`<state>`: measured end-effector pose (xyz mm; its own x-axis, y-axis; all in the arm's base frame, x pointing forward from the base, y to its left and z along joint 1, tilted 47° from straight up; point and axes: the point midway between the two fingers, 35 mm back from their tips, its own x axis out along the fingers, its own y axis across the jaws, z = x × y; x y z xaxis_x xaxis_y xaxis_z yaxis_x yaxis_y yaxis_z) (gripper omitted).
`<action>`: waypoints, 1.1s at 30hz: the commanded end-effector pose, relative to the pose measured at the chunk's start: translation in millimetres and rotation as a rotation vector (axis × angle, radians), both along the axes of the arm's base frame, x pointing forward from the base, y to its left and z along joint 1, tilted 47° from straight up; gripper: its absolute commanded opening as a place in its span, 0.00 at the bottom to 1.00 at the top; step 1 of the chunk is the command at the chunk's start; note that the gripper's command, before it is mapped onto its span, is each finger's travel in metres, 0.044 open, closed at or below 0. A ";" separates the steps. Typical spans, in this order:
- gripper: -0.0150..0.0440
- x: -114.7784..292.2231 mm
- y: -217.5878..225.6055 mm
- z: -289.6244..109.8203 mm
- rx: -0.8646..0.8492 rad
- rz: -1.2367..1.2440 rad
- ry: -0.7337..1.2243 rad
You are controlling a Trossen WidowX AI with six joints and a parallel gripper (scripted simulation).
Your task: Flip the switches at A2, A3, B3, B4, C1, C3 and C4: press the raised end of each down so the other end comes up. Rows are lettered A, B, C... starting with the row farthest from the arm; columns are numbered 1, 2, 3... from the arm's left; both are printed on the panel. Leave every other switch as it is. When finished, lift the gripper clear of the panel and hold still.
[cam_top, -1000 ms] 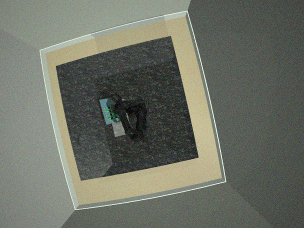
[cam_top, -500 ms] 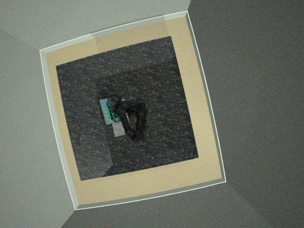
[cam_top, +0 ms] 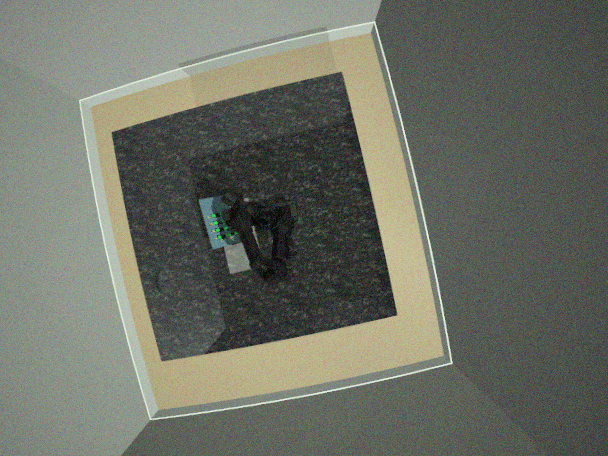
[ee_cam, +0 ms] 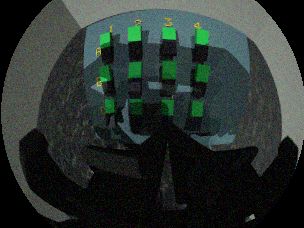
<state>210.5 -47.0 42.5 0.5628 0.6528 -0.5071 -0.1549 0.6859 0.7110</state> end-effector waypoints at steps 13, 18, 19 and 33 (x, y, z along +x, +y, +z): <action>0.25 0.8 1.4 -0.3 0.005 -0.003 -0.002; 0.25 1.2 1.8 -0.6 0.005 -0.003 -0.002; 0.25 1.3 1.9 -0.7 0.005 -0.003 -0.002; 0.25 2.3 3.1 -1.7 0.005 -0.003 -0.002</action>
